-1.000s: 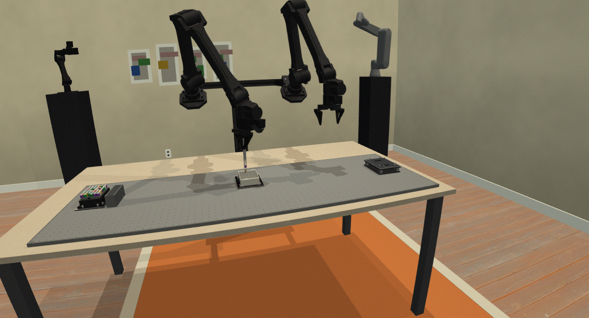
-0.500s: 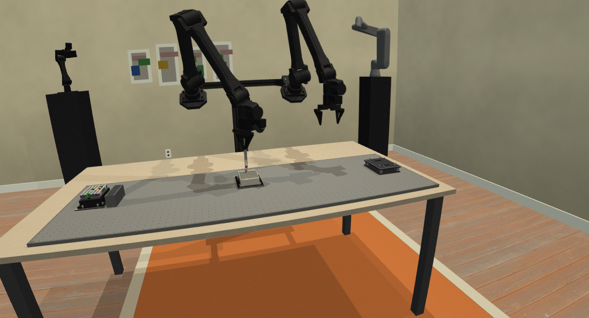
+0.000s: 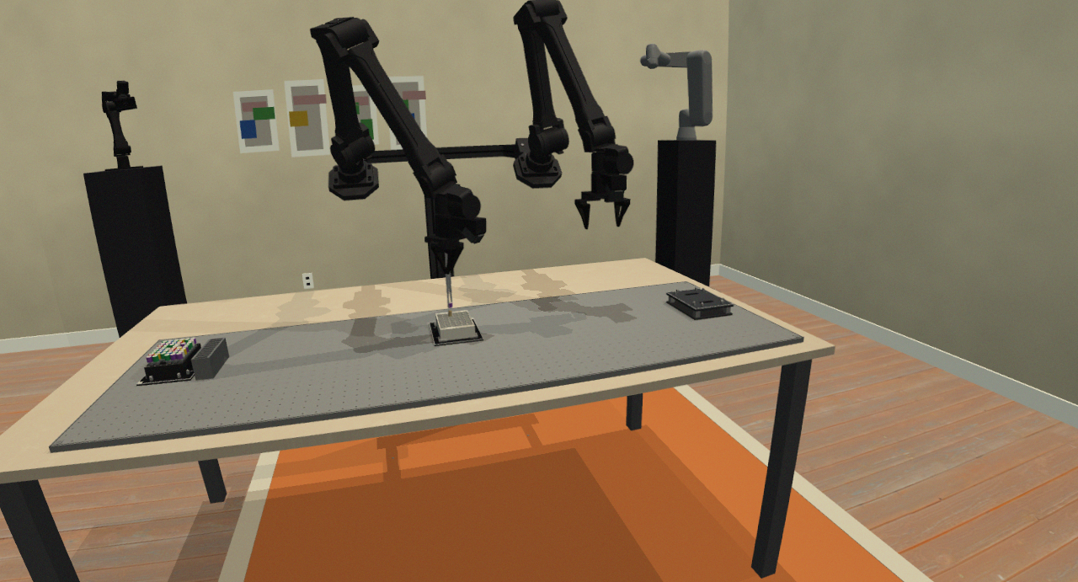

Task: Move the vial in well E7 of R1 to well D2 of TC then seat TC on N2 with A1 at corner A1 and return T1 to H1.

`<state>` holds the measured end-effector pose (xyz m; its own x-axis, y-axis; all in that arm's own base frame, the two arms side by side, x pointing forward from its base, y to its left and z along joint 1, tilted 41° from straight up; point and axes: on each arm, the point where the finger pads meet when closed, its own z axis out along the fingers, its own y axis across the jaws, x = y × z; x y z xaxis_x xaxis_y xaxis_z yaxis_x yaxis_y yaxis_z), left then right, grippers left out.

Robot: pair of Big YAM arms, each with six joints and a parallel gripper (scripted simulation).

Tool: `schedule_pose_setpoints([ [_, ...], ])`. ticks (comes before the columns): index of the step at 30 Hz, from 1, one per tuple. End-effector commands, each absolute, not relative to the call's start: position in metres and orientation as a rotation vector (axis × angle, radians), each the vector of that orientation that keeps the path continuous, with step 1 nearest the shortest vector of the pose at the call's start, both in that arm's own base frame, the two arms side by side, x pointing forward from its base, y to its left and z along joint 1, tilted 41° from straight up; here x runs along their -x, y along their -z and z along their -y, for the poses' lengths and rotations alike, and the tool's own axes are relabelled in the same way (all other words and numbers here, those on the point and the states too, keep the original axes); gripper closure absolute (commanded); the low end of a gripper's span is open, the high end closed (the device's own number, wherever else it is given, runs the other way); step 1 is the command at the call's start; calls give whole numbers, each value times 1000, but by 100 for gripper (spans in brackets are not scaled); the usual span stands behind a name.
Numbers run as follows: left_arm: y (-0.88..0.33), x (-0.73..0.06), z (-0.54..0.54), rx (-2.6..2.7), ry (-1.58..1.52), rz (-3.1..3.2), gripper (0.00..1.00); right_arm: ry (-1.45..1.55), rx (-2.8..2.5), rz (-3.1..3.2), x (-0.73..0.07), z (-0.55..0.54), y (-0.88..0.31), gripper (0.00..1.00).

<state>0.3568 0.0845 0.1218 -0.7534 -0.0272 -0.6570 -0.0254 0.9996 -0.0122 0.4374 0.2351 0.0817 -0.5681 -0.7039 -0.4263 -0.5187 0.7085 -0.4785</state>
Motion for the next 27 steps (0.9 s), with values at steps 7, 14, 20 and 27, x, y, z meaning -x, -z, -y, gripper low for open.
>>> schedule_pose_setpoints([
  [7,-129,-361,-87,19,-7,-2408,0,417,929,-2326,-441,-227,-71,91],
  [14,-129,-361,-87,19,-7,-2408,0,418,931,-2329,-440,-226,-69,91],
  [20,-129,-361,-87,19,-7,-2408,0,416,928,-2326,-441,-227,-71,91],
  [27,-129,-361,-87,19,-7,-2408,0,417,929,-2326,-440,-226,-70,91],
])
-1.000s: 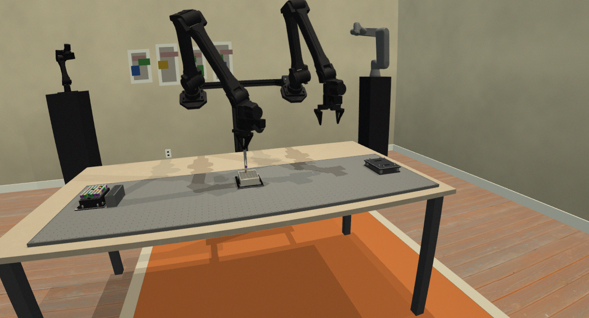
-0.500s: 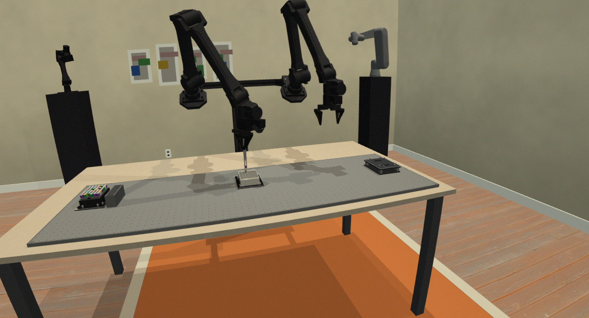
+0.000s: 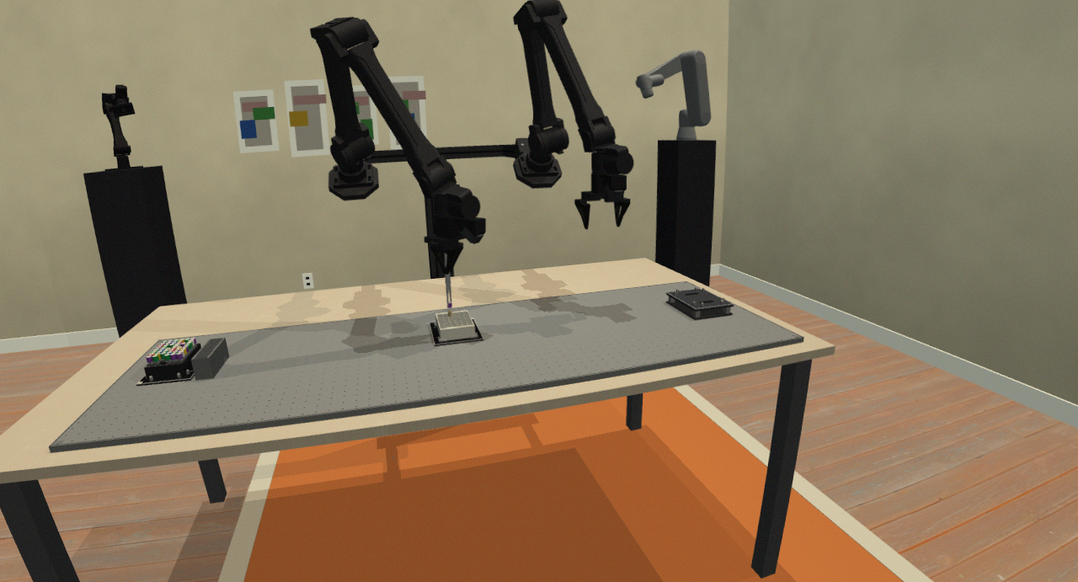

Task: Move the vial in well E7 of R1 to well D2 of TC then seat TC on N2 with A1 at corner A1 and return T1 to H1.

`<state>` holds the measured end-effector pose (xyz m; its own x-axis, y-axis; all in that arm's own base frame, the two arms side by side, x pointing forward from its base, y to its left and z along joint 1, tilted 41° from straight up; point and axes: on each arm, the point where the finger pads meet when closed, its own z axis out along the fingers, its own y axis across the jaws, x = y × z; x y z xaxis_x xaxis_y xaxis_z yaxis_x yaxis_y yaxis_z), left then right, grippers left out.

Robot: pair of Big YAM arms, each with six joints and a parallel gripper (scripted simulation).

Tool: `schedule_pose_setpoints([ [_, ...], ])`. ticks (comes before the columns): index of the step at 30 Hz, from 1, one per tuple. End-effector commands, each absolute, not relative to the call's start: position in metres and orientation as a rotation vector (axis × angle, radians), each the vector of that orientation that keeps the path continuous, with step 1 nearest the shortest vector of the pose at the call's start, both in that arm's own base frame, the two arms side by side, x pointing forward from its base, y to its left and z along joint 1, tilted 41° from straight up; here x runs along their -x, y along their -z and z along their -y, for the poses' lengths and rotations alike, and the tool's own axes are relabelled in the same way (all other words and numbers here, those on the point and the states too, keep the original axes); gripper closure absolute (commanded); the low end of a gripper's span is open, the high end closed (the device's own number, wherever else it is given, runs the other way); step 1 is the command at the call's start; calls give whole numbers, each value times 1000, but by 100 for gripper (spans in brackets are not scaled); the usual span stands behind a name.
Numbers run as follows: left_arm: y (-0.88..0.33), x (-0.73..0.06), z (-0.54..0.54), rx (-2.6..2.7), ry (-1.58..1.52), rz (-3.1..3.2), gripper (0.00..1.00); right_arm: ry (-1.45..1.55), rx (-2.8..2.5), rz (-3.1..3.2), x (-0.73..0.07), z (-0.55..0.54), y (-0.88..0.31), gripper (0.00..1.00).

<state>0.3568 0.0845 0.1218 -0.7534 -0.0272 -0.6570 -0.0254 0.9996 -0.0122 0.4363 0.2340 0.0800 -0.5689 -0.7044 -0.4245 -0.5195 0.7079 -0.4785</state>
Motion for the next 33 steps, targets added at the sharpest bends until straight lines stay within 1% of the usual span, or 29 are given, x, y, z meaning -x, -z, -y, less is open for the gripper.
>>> schedule_pose_setpoints([
  [1,-129,-361,-87,19,-7,-2408,0,416,929,-2325,-440,-226,-70,91],
  [33,-129,-361,-87,19,-7,-2408,0,416,928,-2324,-443,-226,-65,91],
])
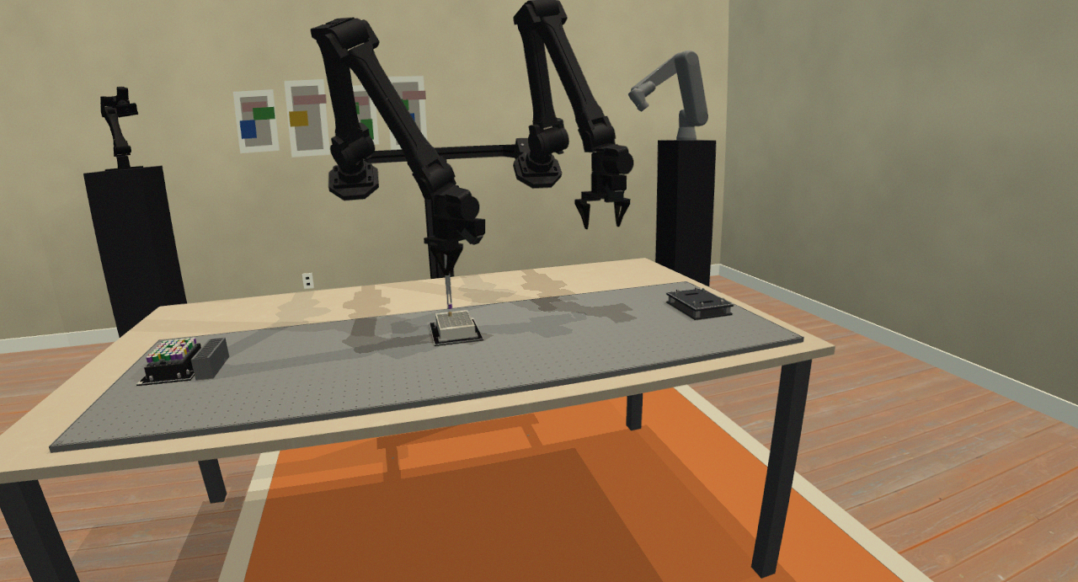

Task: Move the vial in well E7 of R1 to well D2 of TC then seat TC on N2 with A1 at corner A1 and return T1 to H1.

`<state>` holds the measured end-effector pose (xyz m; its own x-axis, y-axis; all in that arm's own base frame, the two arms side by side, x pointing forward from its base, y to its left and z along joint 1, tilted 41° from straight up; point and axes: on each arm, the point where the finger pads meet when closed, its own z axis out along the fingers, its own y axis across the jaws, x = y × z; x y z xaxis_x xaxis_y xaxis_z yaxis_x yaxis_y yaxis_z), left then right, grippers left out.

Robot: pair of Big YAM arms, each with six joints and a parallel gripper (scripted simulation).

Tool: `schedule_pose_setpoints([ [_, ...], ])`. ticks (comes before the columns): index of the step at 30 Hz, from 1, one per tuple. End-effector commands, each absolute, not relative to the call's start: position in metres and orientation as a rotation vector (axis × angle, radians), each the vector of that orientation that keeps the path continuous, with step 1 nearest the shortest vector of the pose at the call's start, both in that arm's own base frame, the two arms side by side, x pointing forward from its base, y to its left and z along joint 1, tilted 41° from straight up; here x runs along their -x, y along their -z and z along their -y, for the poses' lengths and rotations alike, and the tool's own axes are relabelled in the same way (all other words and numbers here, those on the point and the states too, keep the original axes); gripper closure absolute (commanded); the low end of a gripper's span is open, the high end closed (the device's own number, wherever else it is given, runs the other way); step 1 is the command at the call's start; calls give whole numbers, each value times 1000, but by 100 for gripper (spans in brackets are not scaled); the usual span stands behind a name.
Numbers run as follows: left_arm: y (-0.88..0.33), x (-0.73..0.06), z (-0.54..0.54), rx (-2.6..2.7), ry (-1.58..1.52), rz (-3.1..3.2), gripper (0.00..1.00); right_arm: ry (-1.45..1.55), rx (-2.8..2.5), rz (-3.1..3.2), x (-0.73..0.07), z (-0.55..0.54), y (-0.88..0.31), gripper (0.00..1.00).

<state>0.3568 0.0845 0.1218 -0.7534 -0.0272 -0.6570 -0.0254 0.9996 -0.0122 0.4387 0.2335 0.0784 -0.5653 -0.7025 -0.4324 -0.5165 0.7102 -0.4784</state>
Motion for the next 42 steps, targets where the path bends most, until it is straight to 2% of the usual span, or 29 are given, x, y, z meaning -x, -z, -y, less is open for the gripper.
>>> schedule_pose_setpoints([
  [1,-129,-361,-87,19,-7,-2408,0,417,928,-2325,-443,-226,-64,91],
  [42,-129,-361,-87,19,-7,-2408,0,416,928,-2325,-446,-225,-58,91],
])
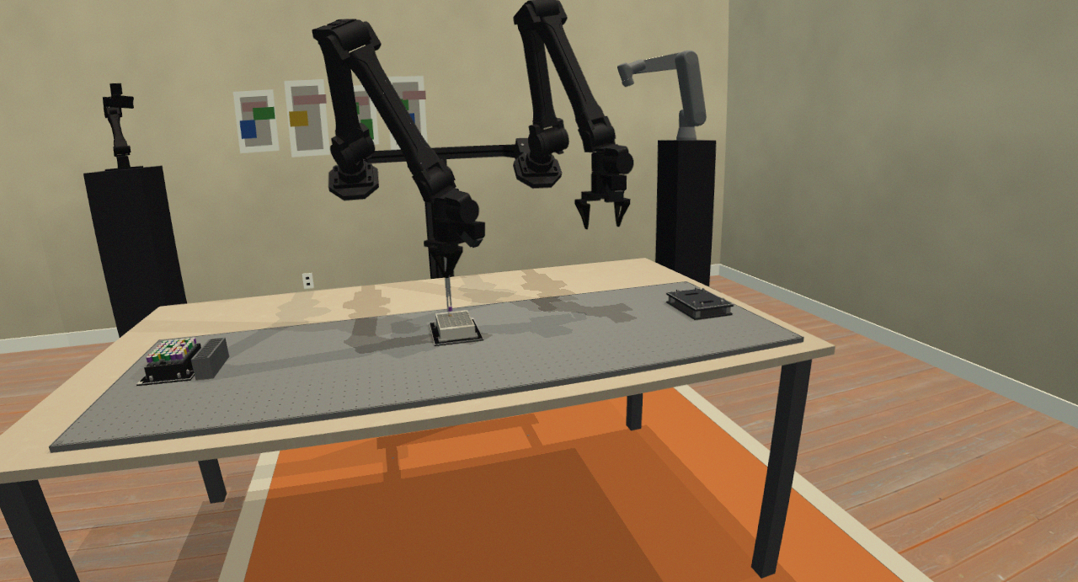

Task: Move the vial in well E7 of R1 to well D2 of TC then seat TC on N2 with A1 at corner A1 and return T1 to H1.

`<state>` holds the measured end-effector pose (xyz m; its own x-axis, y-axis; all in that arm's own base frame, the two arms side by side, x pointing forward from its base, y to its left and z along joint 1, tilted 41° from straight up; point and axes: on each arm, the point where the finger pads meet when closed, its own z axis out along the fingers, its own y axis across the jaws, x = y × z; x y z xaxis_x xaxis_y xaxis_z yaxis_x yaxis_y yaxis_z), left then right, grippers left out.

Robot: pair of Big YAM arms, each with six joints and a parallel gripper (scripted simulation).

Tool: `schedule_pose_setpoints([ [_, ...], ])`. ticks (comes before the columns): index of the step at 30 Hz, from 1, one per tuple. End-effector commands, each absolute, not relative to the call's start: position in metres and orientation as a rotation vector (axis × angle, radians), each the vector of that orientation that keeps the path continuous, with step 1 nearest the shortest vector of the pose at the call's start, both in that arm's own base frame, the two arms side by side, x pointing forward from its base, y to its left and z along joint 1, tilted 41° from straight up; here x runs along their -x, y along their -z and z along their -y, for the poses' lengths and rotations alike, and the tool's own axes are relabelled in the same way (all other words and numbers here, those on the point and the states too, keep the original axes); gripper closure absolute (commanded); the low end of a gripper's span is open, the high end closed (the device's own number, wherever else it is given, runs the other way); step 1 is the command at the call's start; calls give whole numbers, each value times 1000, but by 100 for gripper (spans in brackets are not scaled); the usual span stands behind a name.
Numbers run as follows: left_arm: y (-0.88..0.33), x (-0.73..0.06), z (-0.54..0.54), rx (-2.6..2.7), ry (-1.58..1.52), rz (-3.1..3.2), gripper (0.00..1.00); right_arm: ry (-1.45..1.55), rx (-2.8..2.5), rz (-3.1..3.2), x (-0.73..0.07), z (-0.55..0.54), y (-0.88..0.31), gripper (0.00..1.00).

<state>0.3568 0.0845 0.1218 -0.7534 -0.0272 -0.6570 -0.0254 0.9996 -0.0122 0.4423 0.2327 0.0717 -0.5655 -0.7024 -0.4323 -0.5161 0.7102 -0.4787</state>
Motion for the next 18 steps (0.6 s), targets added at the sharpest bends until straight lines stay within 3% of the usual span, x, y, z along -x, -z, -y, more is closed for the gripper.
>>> schedule_pose_setpoints([
  [1,-129,-361,-87,19,-7,-2408,0,417,929,-2327,-446,-225,-58,91],
  [18,-129,-361,-87,19,-7,-2408,0,414,924,-2322,-450,-226,-58,91],
])
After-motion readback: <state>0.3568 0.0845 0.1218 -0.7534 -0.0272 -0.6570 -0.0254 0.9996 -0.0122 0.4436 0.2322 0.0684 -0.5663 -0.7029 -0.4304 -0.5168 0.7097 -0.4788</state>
